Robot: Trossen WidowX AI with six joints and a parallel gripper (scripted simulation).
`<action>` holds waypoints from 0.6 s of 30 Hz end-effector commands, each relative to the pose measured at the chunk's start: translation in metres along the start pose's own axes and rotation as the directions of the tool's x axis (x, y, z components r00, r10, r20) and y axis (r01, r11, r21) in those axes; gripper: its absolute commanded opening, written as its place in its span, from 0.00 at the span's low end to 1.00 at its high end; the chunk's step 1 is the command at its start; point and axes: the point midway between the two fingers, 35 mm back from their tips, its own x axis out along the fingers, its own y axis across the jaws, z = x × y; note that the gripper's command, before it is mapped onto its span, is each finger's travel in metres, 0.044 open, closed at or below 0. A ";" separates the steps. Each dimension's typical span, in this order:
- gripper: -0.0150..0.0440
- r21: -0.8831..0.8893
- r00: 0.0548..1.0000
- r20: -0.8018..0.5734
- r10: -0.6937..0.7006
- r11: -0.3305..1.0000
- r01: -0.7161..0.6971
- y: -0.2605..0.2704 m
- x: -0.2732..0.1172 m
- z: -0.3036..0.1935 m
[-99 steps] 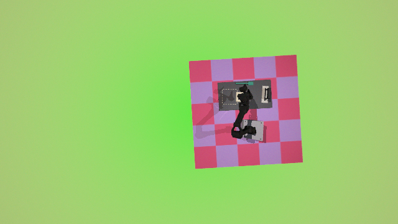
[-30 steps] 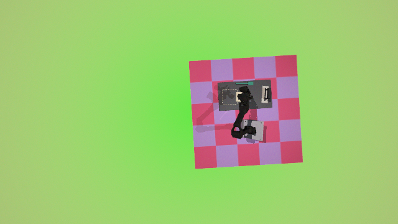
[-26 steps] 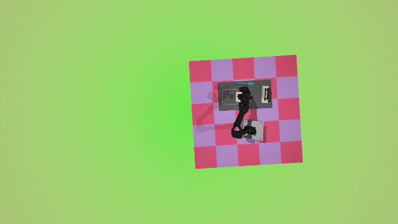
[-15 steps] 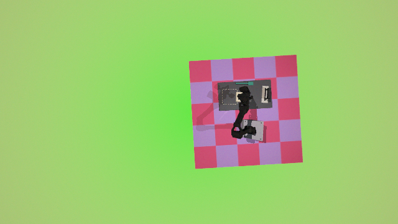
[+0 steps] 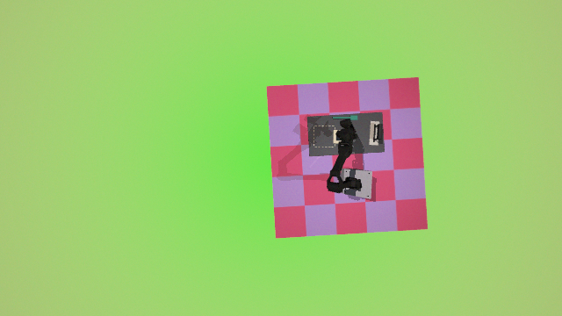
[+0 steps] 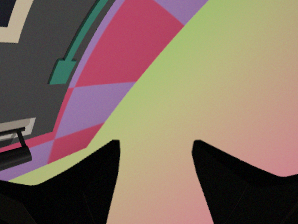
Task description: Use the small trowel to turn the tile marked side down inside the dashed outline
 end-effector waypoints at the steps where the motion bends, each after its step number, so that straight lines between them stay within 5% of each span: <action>1: 0.71 0.092 0.996 0.005 0.091 0.992 -0.091 0.011 0.018 -0.014; 18: 0.71 0.464 0.917 0.067 0.392 0.802 -0.377 0.058 0.072 -0.069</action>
